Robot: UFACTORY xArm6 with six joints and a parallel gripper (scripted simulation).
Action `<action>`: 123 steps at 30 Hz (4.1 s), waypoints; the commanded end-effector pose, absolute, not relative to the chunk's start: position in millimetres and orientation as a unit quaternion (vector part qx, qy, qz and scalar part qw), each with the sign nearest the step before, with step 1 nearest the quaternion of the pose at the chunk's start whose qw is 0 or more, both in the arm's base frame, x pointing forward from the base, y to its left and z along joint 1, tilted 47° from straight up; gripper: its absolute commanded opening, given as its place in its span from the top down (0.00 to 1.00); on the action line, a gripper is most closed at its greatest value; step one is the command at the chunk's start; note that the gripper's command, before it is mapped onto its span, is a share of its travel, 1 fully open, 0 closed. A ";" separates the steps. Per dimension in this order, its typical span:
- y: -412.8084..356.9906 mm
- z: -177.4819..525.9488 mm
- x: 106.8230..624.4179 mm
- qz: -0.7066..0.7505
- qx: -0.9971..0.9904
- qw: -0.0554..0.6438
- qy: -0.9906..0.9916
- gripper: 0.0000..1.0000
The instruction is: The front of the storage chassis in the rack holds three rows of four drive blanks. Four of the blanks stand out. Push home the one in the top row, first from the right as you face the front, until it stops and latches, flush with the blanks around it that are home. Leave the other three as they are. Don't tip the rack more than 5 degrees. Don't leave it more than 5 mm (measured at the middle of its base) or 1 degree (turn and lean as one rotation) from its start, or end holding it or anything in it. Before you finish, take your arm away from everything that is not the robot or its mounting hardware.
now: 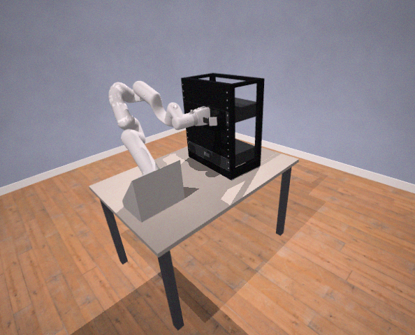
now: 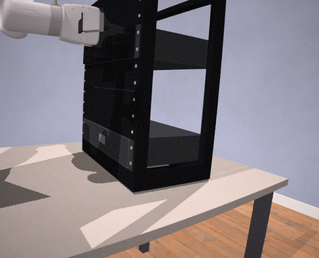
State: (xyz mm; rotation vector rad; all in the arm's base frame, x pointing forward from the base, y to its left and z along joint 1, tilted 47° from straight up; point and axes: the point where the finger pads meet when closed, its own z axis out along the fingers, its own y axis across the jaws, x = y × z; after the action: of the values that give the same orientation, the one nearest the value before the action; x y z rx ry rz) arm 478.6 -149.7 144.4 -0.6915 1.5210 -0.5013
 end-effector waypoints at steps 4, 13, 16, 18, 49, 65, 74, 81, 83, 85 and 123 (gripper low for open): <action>-150.6 145.7 481.8 -0.221 -0.303 0.644 0.667 1.00; -150.5 145.7 482.4 -0.221 -0.303 0.644 0.667 1.00; -150.5 145.7 482.4 -0.221 -0.303 0.644 0.667 1.00; -150.6 145.7 481.5 -0.221 -0.303 0.644 0.667 1.00; -159.7 152.7 388.0 -0.221 -0.303 0.644 0.667 1.00; -163.2 155.4 351.6 -0.221 -0.303 0.644 0.667 1.00; -167.0 158.4 311.3 -0.221 -0.303 0.644 0.667 1.00; -170.7 161.2 273.2 -0.221 -0.303 0.644 0.667 1.00; -171.6 161.9 264.0 -0.221 -0.303 0.644 0.667 1.00; -172.4 162.5 255.9 -0.221 -0.303 0.644 0.667 1.00; -174.5 164.1 234.1 -0.221 -0.303 0.644 0.667 1.00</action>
State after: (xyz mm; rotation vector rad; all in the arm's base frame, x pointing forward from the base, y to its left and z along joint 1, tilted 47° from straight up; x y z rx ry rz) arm 234.1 -173.4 163.6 -0.6893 1.5187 -0.5020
